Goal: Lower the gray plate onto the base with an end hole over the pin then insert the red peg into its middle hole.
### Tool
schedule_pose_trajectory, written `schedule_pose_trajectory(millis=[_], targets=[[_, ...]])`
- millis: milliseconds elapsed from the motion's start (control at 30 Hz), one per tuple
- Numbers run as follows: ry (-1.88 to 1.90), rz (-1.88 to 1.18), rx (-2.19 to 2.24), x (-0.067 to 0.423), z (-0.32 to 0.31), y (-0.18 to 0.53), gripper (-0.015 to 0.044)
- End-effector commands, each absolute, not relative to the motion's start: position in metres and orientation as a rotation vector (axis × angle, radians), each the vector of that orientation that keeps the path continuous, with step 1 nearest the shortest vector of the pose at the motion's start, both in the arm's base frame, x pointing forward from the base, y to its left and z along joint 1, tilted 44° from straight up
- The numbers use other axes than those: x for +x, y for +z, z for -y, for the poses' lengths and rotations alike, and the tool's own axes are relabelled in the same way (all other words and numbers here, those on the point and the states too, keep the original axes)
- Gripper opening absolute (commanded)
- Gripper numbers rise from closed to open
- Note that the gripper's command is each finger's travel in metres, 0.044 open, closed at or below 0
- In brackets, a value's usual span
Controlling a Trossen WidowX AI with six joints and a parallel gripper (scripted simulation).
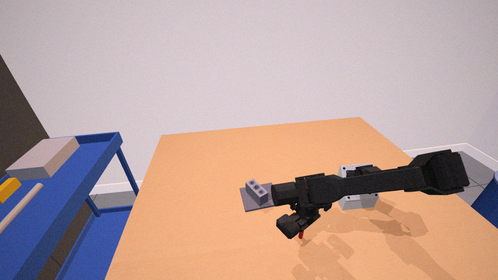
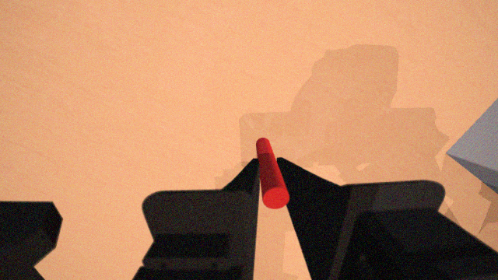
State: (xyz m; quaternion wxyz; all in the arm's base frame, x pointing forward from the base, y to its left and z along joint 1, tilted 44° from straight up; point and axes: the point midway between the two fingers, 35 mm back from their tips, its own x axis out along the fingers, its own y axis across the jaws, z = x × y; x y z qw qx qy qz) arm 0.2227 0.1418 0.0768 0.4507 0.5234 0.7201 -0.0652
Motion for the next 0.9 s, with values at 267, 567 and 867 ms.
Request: schedule_pose_trajectory(millis=[267, 567, 867], targets=[[-0.167, -1.779, 1.295, 0.226, -0.133, 0.085, 0.0000], [-0.174, -1.776, 1.289, 0.231, -0.112, 0.102, 0.0000], [-0.175, -1.777, 1.289, 0.234, -0.091, 0.122, 0.0000]])
